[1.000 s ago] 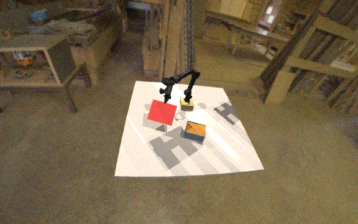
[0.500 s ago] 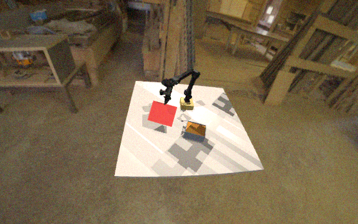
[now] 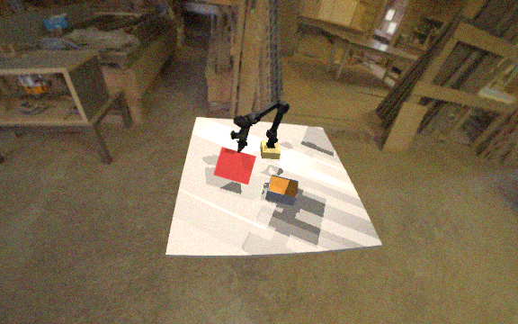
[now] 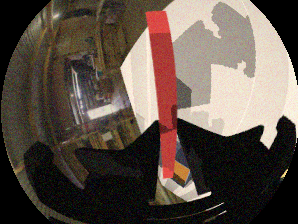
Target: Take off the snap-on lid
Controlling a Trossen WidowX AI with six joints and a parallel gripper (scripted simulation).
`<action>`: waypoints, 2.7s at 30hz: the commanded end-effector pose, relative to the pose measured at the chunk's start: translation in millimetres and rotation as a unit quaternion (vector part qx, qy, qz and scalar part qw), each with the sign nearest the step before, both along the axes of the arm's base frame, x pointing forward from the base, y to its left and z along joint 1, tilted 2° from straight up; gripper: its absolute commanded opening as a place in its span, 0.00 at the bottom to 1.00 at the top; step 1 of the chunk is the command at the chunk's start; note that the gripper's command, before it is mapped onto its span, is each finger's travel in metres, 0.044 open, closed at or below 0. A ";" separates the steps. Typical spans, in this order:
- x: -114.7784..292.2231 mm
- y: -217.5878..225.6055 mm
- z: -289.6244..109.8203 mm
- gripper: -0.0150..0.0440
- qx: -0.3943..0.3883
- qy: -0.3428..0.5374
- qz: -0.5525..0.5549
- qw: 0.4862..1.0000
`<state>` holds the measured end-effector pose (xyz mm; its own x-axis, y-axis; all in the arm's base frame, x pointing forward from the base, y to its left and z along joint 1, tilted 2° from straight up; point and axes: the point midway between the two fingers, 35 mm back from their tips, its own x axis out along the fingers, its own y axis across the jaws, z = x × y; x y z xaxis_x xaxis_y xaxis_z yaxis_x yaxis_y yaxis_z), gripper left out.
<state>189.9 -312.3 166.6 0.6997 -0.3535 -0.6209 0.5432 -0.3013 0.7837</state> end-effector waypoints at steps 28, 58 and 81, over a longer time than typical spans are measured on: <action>1.9 -0.4 -23.2 0.25 -0.002 -0.003 0.002 1.000; 2.9 -0.3 -47.3 0.25 -0.002 -0.003 0.002 1.000; 3.6 -0.2 -65.9 0.25 -0.002 -0.003 0.002 1.000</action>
<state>193.0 -311.6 103.2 0.7044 -0.3521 -0.6163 0.5426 -0.2926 0.7874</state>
